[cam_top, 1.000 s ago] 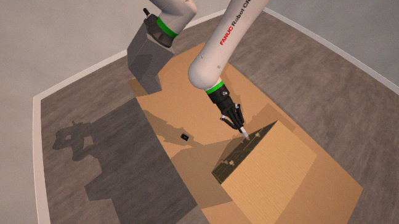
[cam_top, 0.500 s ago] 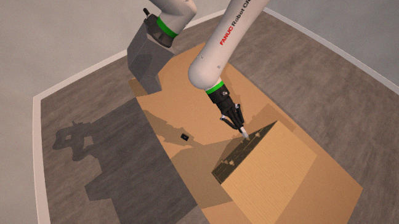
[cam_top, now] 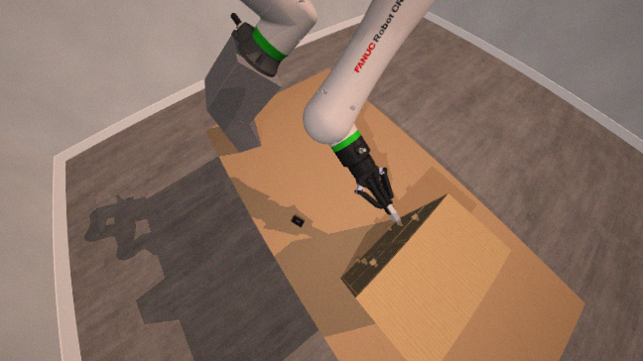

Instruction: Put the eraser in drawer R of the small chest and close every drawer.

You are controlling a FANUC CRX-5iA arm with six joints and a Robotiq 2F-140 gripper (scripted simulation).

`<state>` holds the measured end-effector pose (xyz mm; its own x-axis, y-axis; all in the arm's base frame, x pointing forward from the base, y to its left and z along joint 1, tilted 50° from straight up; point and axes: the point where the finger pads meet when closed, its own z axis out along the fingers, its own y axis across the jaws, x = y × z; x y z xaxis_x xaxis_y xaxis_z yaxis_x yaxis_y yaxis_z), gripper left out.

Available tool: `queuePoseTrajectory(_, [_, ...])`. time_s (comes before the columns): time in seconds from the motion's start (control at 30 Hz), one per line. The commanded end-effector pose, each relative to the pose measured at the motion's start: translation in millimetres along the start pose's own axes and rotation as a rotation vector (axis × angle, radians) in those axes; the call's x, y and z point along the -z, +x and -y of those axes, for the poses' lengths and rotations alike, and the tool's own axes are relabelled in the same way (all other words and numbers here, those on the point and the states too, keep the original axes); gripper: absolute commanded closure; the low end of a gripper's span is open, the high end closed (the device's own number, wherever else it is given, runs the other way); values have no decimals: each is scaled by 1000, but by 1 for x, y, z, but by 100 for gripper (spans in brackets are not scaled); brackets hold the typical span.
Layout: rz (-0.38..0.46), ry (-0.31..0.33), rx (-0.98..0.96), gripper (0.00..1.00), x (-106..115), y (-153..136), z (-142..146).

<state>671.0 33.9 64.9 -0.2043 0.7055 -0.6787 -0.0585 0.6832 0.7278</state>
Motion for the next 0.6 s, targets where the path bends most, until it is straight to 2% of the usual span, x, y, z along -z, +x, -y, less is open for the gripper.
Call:
queuePoseTrajectory(0.0, [0,0,0,100,0,0,0])
queuePoseTrajectory(0.23, [0,0,0,100,6,3,0])
queuePoseTrajectory(0.57, [0,0,0,100,42,24,0])
